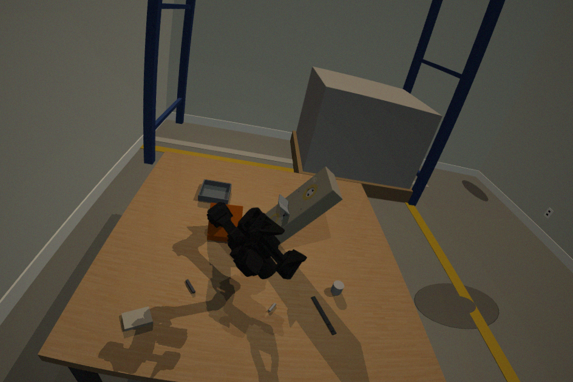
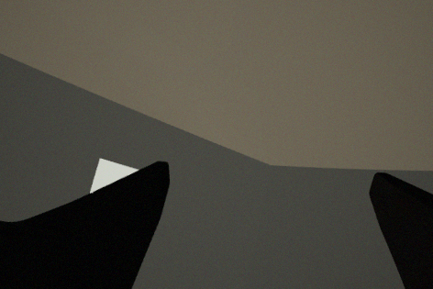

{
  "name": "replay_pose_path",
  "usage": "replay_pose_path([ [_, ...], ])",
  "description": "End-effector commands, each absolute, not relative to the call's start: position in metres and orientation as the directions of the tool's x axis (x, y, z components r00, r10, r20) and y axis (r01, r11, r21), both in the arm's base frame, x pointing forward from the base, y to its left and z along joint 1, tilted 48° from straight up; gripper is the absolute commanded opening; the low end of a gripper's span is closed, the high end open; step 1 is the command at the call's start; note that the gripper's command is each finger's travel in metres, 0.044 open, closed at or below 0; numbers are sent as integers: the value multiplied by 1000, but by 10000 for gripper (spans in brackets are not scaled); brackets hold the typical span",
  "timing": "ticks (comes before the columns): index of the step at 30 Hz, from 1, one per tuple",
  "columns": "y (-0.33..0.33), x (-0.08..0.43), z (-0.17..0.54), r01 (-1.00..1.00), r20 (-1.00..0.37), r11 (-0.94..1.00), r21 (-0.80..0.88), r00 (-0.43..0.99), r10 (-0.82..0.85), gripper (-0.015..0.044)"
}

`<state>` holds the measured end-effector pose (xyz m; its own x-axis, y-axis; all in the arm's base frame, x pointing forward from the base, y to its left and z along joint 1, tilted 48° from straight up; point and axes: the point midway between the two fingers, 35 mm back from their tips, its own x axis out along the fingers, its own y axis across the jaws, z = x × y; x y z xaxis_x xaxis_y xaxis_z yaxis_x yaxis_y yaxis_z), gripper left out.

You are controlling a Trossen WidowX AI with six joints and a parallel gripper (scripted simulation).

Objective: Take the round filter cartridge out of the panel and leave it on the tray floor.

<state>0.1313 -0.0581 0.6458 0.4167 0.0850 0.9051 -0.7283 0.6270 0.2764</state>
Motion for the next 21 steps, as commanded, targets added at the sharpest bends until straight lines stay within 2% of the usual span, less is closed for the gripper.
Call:
replay_pose_path([
  [1, -56, 129, 646, -728, 906, 631, 268, 412, 91, 374],
  [7, 17, 69, 654, -690, 900, 724, -14, 306, 309, 216],
  [12, 93, 31, 639, -602, 813, 749, -277, 268, 517, 93],
  [21, 227, 19, 563, -387, 490, 614, -688, 376, 786, 93],
])
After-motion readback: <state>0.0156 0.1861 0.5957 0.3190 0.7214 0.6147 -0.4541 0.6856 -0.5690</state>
